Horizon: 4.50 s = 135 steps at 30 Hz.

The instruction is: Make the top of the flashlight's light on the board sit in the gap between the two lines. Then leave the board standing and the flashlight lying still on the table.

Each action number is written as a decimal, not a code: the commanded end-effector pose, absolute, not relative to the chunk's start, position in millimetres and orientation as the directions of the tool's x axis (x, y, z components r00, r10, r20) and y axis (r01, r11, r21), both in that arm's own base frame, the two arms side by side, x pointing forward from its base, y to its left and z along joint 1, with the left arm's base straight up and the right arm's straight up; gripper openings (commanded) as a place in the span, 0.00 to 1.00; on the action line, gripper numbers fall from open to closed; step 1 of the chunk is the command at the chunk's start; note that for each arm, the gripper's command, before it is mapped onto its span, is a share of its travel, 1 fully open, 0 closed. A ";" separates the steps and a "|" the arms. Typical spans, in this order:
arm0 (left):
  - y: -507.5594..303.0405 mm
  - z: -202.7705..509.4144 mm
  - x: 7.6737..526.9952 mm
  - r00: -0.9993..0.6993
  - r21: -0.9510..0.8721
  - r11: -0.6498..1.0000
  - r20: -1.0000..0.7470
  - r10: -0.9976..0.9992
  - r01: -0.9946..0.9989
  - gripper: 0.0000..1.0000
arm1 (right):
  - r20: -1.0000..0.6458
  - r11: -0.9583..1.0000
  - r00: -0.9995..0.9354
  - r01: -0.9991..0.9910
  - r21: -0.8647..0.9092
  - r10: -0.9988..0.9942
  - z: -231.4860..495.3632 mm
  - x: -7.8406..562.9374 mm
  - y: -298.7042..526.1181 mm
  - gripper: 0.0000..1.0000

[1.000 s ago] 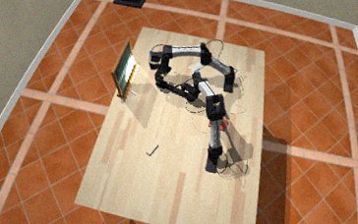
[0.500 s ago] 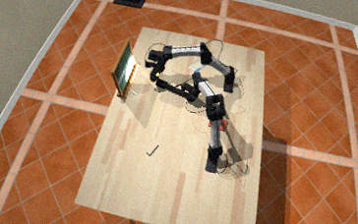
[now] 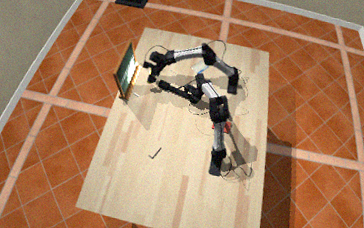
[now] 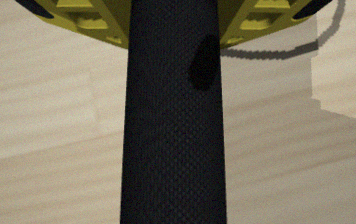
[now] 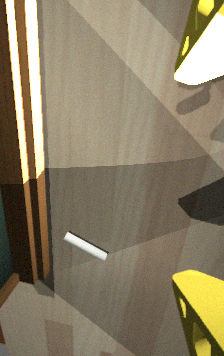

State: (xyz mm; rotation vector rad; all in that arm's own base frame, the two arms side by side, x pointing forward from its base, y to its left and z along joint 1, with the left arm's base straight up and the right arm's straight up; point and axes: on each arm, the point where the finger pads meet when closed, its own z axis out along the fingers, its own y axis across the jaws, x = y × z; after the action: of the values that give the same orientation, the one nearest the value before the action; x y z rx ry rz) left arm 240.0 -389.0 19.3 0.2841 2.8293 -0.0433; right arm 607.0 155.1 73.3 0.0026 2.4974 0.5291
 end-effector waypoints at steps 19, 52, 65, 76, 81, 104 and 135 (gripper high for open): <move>-396.6 36.2 237.8 -0.922 -0.033 0.973 -0.327 0.207 0.230 0.30 | -0.973 0.931 -0.228 -0.348 0.115 0.035 114.1 676.8 139.5 1.00; -396.6 36.2 237.8 -0.922 -0.033 0.973 -0.327 0.207 0.230 0.30 | -1.000 0.929 0.000 -0.370 0.006 0.006 168.3 669.2 134.1 1.00; -396.6 36.2 237.8 -0.922 -0.033 0.973 -0.327 0.207 0.230 0.30 | -1.000 0.925 0.016 -0.379 0.001 0.008 178.3 667.8 140.5 1.00; -396.6 36.2 237.8 -0.922 -0.033 0.973 -0.327 0.207 0.230 0.30 | -1.000 0.922 0.027 -0.386 -0.002 0.009 185.4 666.9 144.8 1.00; -392.2 20.9 236.1 -0.928 -0.002 0.974 -0.302 0.216 0.228 1.00 | -1.000 0.925 0.023 -0.380 -0.001 0.008 183.1 668.6 139.9 1.00; -394.8 69.7 231.2 -0.927 -0.034 0.979 -0.330 0.180 0.202 1.00 | -1.000 0.923 0.009 -0.385 0.002 0.006 176.5 667.0 142.5 1.00; -377.2 128.1 255.0 -0.912 -0.117 0.968 -0.378 0.162 0.220 1.00 | -1.000 0.923 0.010 -0.385 0.002 0.007 177.0 667.0 142.5 1.00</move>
State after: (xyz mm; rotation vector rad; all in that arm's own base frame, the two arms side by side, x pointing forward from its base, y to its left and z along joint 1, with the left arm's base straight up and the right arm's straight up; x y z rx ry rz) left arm 235.0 -379.5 111.2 0.2744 2.7939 -0.1195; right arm 668.1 138.5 152.7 -0.2887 1.5731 0.3088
